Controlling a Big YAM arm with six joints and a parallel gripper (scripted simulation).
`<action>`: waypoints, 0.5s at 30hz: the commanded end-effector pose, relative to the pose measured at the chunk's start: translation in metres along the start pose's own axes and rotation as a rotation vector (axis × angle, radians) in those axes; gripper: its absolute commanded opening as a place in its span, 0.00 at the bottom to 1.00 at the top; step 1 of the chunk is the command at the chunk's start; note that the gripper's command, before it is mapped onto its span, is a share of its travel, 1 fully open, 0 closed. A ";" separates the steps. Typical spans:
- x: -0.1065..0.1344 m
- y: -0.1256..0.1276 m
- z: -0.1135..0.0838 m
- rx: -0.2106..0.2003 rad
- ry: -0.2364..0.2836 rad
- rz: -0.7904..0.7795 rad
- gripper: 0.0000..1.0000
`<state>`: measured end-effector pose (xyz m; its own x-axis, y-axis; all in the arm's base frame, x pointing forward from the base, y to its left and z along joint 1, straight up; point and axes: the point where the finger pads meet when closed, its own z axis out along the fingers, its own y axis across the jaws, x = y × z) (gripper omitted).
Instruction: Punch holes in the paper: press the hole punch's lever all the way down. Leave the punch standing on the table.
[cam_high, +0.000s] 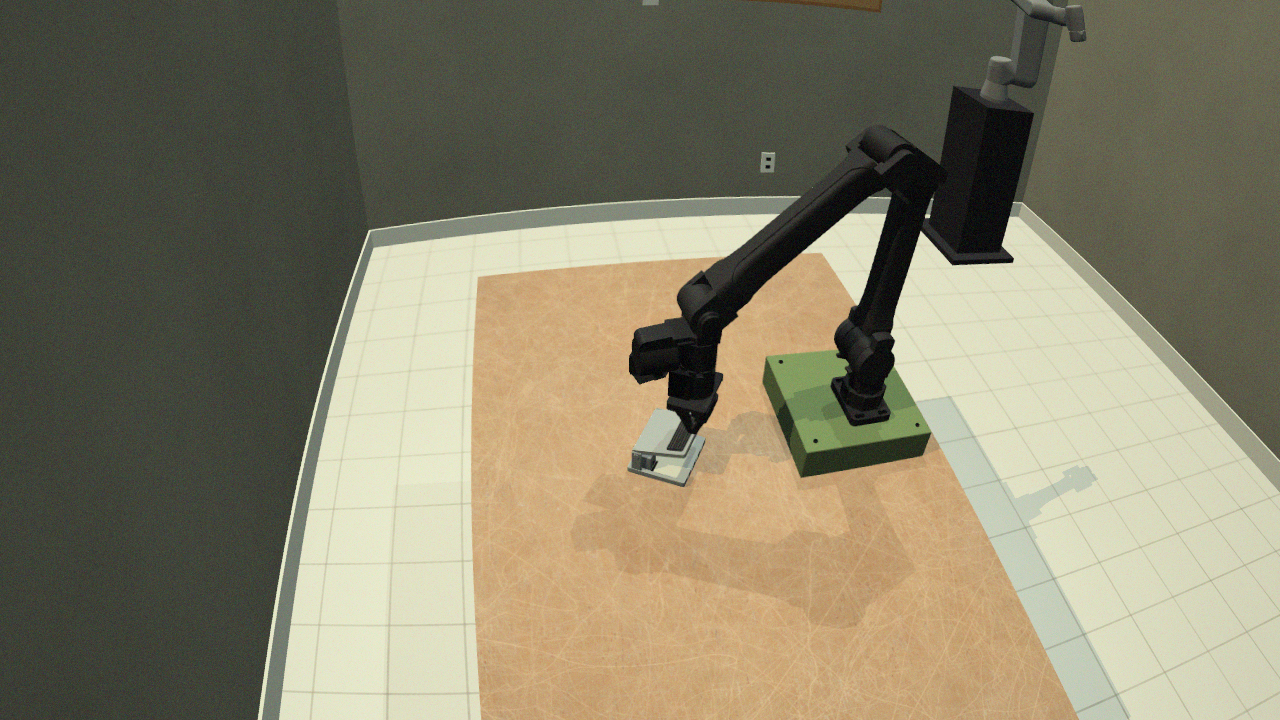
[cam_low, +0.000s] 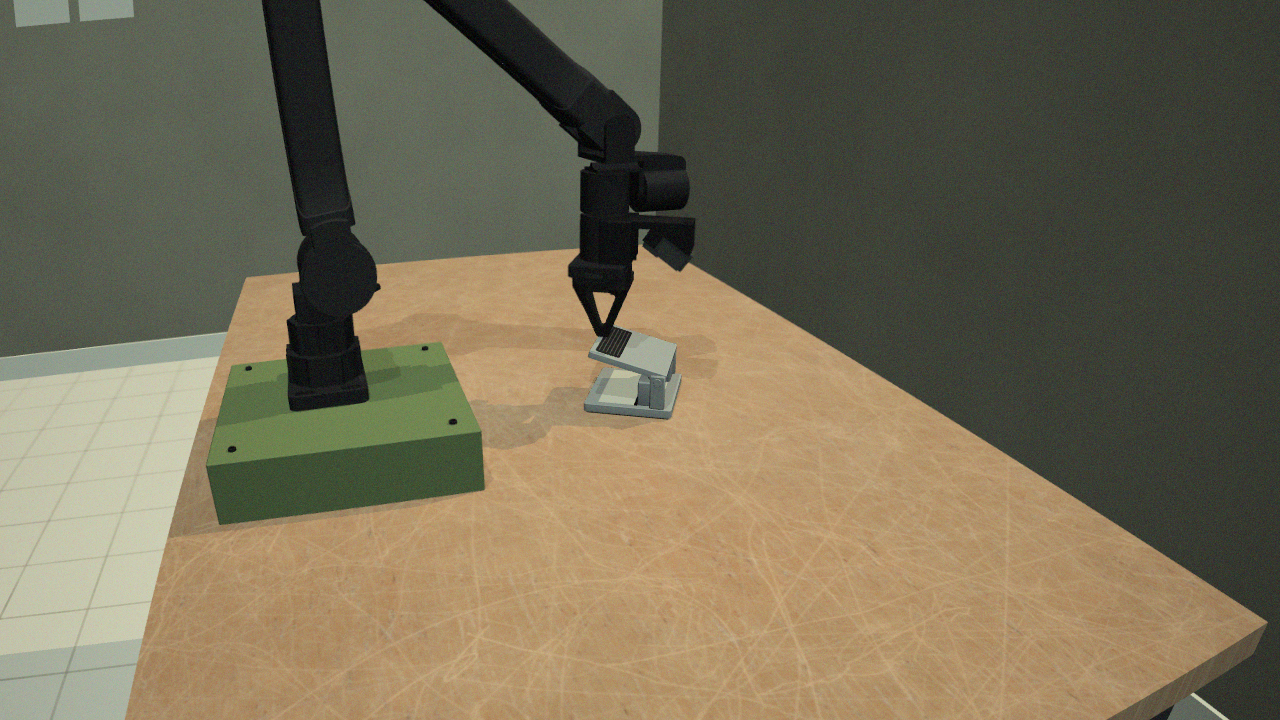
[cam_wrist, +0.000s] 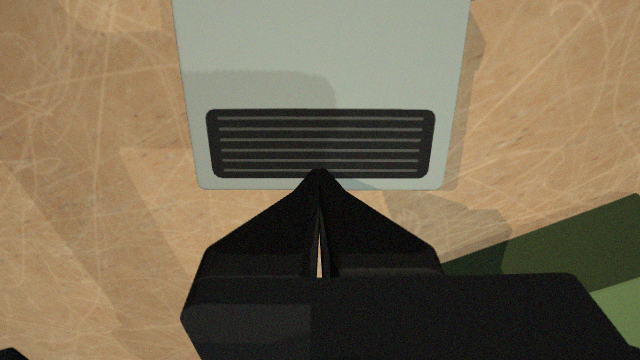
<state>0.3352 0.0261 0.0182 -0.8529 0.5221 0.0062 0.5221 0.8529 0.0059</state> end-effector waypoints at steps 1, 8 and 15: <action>-0.001 0.002 0.021 0.006 -0.002 0.005 0.00; 0.000 0.002 0.027 0.005 -0.001 0.005 0.00; 0.001 0.003 0.028 0.003 0.001 0.004 0.00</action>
<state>0.3466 0.0258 0.0148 -0.8516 0.5232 -0.0321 0.5225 0.8522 0.0261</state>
